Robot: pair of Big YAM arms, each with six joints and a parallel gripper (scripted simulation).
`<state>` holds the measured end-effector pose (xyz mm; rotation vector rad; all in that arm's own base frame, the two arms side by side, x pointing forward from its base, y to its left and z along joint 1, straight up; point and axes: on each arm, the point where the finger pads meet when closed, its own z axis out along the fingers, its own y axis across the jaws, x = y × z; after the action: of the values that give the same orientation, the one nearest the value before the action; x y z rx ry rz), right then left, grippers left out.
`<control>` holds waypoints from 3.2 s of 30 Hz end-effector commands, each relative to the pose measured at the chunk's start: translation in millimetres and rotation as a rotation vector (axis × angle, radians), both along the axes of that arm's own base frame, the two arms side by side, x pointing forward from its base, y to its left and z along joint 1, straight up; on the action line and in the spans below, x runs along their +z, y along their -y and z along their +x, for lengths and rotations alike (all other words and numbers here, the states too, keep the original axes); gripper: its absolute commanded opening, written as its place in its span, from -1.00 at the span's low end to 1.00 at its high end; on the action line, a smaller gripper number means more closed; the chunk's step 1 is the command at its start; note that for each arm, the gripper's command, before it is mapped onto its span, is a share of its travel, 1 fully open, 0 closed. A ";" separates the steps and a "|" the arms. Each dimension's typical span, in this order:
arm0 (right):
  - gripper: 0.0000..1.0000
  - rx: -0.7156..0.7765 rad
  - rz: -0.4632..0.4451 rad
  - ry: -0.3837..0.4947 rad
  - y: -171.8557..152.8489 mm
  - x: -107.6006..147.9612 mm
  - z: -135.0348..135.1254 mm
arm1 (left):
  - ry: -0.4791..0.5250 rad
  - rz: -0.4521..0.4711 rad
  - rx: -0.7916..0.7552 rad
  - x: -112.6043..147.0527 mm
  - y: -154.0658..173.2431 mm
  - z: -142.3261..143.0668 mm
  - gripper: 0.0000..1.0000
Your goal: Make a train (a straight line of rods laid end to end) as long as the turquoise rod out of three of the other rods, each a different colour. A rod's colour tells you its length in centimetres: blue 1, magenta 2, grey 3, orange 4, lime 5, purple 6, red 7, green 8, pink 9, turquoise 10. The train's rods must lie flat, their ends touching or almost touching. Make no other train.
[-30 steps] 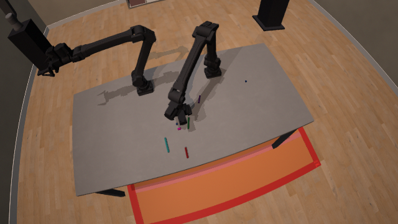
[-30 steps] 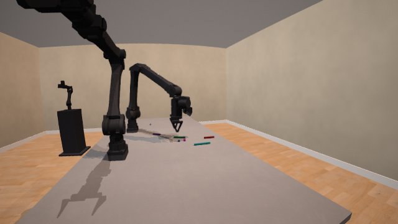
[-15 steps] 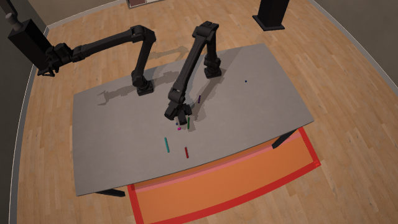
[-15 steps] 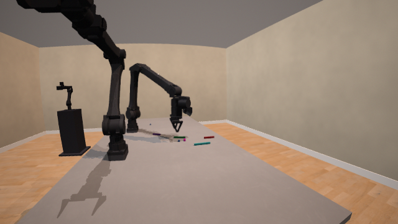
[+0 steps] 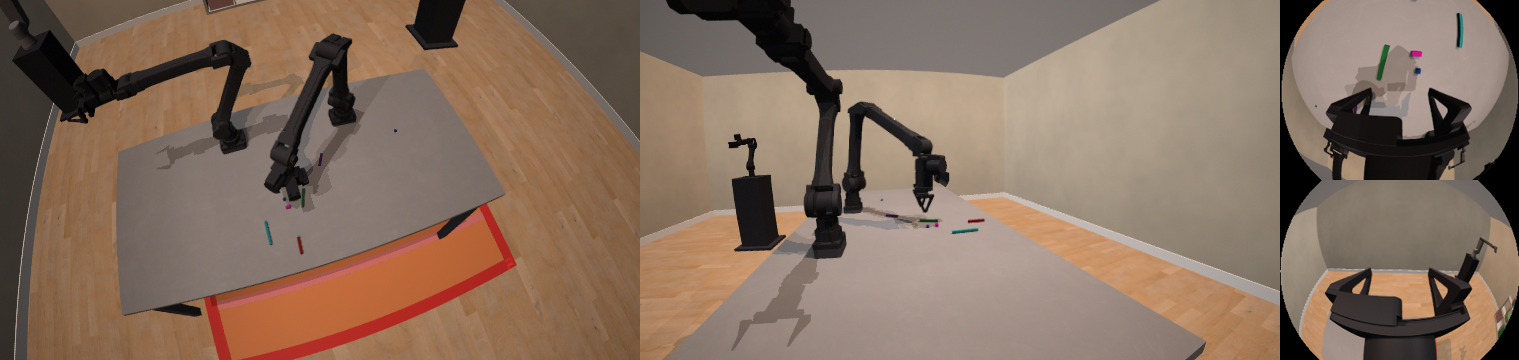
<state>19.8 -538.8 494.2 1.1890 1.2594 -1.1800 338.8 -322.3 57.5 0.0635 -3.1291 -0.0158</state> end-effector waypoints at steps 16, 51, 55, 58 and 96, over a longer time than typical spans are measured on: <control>1.00 -0.009 -0.025 0.018 5.8 6.3 -2.8 | 0.044 -0.039 0.016 21.9 20.2 20.9 1.00; 1.00 -0.009 -0.025 0.018 5.8 6.3 -2.8 | 0.037 -0.025 -0.877 20.2 61.7 67.8 1.00; 1.00 -0.009 -0.025 0.018 5.8 6.3 -2.8 | 0.037 -0.024 -0.982 20.0 66.5 73.4 1.00; 1.00 -0.009 -0.025 0.018 5.8 6.3 -2.8 | 0.037 -0.023 -1.061 19.8 70.1 77.6 1.00; 1.00 -0.009 -0.025 0.018 5.8 6.3 -2.8 | 0.059 -0.016 -1.569 27.8 93.1 104.5 1.00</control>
<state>19.8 -538.8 494.2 1.1890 1.2594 -1.1800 420.2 -399.0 55.2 -2.1448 -2.2692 -0.0014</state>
